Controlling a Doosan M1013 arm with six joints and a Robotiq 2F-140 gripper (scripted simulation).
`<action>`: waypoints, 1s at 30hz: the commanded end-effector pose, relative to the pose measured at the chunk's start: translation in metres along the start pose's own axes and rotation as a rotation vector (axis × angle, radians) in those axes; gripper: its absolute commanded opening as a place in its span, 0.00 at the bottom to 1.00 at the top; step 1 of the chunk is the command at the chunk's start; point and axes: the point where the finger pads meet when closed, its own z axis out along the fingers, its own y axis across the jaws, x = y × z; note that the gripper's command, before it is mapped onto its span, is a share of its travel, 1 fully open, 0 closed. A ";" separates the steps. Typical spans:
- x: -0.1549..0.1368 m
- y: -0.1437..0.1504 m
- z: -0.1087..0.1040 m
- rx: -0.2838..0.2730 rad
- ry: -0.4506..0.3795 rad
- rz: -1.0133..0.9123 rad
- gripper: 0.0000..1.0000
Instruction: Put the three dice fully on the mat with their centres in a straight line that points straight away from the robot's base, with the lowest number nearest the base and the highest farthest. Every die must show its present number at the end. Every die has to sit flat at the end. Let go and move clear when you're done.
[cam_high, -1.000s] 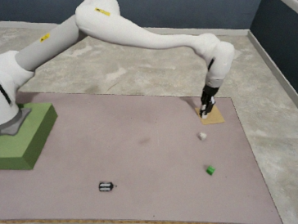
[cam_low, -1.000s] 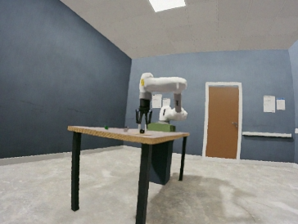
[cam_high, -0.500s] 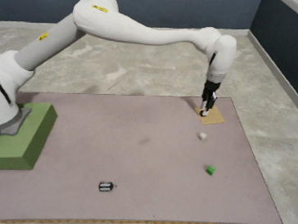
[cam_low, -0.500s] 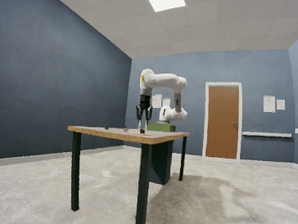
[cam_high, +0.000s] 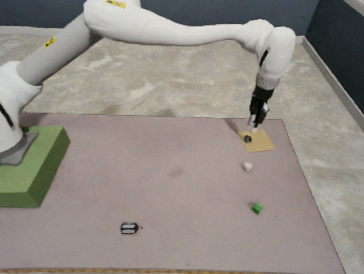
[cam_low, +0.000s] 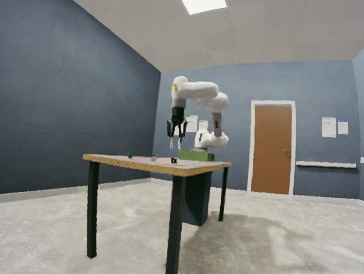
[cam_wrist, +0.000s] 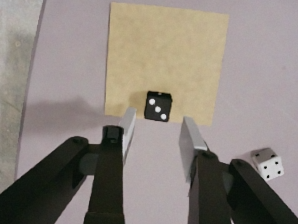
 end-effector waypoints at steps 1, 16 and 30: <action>0.000 0.000 -0.005 0.000 0.002 0.000 0.35; 0.000 0.000 -0.005 0.000 0.002 0.000 1.00; -0.018 0.061 -0.003 0.000 0.002 -0.205 1.00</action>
